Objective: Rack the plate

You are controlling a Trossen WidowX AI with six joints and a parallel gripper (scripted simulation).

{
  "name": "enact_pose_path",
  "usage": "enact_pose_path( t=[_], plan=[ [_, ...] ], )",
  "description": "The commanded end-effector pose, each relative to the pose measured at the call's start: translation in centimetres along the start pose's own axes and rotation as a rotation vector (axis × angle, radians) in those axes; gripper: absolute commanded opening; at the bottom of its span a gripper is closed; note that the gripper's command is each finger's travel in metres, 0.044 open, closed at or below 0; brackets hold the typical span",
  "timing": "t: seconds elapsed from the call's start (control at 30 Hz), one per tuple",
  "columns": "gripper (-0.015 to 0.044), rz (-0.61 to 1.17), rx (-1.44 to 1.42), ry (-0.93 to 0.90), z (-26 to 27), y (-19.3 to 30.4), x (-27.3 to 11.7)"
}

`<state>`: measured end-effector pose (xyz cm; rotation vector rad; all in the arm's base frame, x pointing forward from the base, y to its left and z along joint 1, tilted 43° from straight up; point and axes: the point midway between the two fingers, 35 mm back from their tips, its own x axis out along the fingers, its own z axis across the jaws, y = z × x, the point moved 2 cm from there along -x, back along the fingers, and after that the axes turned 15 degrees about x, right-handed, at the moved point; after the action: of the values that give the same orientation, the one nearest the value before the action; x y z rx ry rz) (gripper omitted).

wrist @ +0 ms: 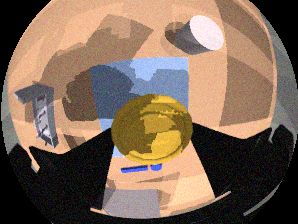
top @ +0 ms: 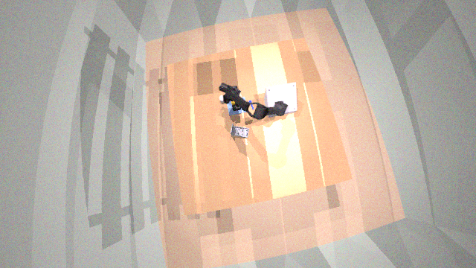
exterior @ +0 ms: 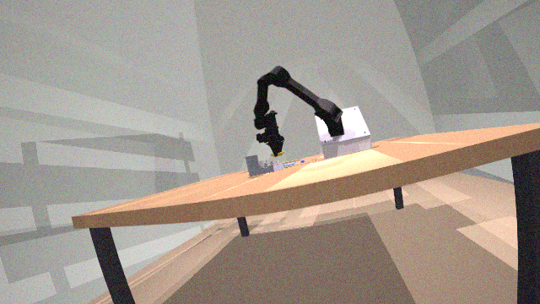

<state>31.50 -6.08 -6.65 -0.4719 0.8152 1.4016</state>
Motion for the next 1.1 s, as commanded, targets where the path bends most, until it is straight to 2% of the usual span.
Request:
enact_pose_path(
  t=[0.0,0.73,0.9,1.07],
  plan=[
    [0.0,-0.001,-0.005,0.009,-0.1,-0.3,-2.0],
    [0.0,0.002,-0.005,0.006,-0.2,-0.7,-12.0],
    [0.0,0.002,0.017,0.006,0.2,-0.7,-12.6],
    [0.0,0.0,0.185,0.009,2.7,-0.1,-13.0]
  ],
)
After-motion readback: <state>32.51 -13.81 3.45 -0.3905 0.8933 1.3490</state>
